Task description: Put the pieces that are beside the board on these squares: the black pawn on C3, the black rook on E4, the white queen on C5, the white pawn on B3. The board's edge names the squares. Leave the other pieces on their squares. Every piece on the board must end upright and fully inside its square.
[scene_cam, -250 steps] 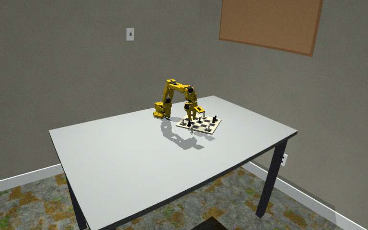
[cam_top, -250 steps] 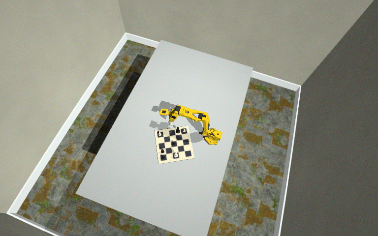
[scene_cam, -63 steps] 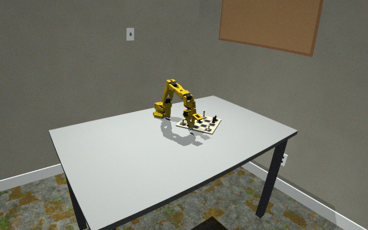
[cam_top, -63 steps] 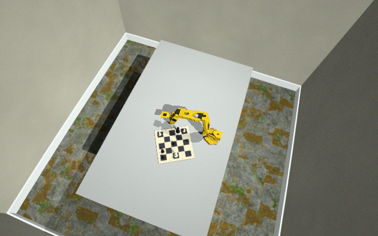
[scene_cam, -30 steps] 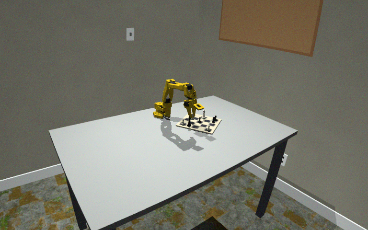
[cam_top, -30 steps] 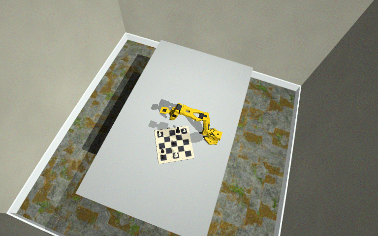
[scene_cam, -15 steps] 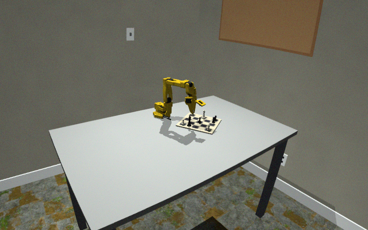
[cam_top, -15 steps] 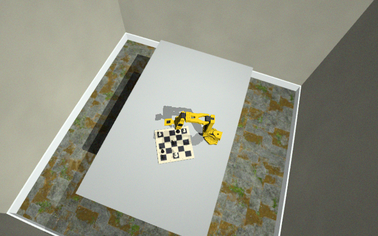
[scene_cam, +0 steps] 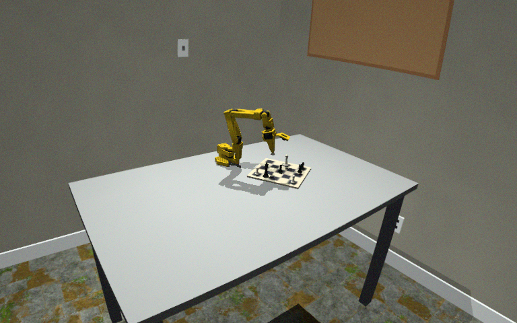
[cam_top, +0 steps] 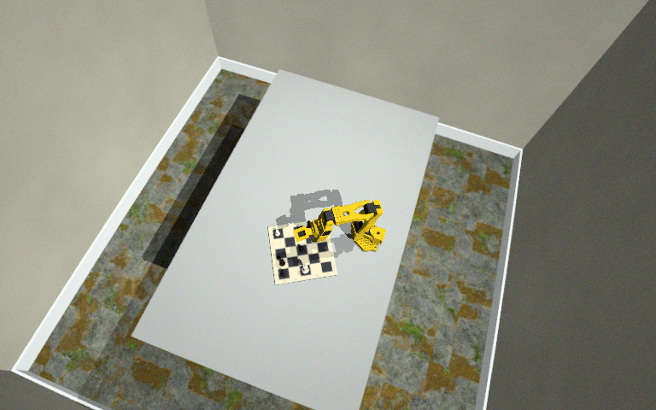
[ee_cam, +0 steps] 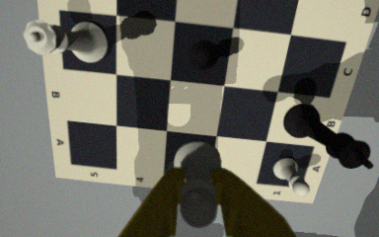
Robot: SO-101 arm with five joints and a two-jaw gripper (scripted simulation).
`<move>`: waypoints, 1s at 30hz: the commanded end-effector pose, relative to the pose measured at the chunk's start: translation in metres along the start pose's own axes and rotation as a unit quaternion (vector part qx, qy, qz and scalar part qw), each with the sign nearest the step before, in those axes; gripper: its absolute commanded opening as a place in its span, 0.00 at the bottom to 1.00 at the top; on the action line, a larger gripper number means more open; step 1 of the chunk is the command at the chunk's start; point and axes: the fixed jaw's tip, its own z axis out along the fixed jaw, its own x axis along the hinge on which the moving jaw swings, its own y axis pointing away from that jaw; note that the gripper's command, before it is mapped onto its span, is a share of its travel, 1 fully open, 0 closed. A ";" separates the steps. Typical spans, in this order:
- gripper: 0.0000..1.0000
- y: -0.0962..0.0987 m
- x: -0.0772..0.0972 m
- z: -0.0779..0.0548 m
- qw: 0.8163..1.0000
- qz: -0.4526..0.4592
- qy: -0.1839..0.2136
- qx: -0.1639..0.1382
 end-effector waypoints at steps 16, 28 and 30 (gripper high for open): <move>0.00 0.003 -0.003 -0.001 1.000 -0.002 -0.006 -0.002; 0.00 0.002 -0.006 -0.001 1.000 -0.001 -0.006 -0.002; 0.00 0.002 -0.006 -0.001 1.000 -0.001 -0.006 -0.002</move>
